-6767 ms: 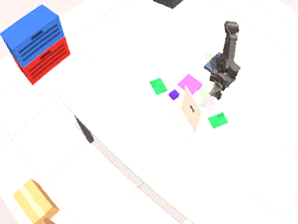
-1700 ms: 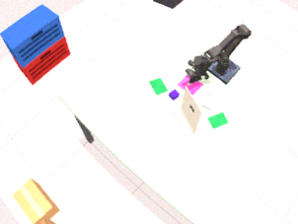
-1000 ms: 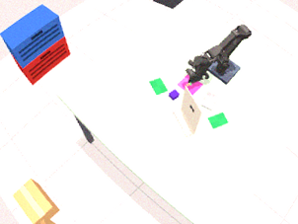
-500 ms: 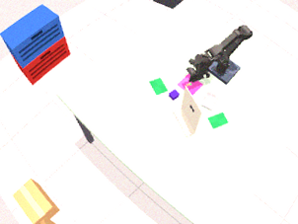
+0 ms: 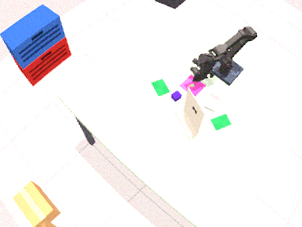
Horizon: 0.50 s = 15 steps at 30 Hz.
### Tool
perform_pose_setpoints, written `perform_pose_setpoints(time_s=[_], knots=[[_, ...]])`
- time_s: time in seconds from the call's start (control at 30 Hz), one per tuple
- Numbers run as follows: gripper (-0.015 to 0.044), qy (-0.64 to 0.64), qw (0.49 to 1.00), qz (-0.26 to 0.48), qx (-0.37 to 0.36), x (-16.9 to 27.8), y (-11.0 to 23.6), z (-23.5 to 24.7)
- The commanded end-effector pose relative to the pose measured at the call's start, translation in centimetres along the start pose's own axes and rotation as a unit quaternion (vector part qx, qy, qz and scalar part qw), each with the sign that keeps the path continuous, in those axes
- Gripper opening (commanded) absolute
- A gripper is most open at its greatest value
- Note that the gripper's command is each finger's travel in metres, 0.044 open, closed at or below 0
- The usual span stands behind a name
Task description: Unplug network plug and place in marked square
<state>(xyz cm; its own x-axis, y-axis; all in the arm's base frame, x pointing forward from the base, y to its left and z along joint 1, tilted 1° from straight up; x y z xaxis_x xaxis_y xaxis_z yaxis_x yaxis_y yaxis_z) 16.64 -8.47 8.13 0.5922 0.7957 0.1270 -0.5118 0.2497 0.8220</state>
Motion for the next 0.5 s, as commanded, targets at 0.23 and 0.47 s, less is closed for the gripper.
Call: perform_pose_setpoints(time_s=[0.23, 0.47], knots=[[0.0156, 0.0, 1.0, 0.001, -0.003, 0.1, 0.9, 0.6], [0.0156, 0.0, 1.0, 0.001, -0.003, 0.2, 1.6, 1.2]])
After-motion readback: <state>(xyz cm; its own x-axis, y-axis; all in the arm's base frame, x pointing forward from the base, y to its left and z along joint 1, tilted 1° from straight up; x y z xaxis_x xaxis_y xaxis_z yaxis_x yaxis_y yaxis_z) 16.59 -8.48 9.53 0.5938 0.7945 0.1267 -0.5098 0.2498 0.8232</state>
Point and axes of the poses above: the point midway between the two fingers, 35 mm back from their tips, its own y axis back along the fingers, its own z axis across the jaws, x = y × z, the point moved 5 cm from there along y, back along the fingers, and after that the axes turned 12 degrees about -y, right-handed, at the moved point
